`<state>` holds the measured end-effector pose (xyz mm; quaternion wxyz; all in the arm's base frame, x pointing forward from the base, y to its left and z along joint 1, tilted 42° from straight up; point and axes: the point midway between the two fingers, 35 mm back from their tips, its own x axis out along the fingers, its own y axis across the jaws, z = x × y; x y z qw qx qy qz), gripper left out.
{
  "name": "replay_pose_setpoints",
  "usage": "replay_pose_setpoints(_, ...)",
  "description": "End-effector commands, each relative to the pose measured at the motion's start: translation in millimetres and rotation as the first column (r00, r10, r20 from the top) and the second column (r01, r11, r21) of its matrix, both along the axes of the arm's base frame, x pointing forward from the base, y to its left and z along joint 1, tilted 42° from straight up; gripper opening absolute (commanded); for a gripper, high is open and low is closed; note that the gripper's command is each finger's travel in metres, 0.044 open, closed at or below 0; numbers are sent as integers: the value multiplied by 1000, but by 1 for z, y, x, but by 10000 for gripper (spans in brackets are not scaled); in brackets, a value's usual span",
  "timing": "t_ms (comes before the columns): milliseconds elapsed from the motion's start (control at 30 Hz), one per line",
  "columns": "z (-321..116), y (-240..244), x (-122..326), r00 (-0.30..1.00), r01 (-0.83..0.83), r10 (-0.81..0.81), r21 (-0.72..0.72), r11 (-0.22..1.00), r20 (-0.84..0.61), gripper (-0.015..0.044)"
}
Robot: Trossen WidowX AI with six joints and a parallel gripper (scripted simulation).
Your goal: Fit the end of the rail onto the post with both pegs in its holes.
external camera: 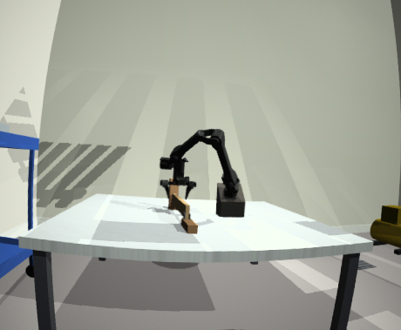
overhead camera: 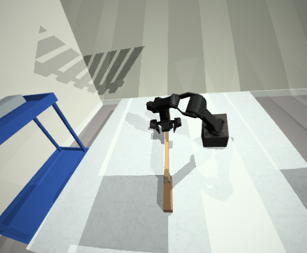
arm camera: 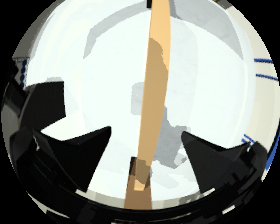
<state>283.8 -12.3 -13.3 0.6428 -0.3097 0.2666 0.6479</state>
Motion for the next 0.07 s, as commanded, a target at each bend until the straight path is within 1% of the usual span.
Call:
replay_pose_setpoints(0, 1, 0, 0, 1000, 5, -5, 2, 1000, -6, 440)
replay_pose_setpoints(33, 1, 0, 0, 1000, 5, -5, 2, 1000, -6, 440)
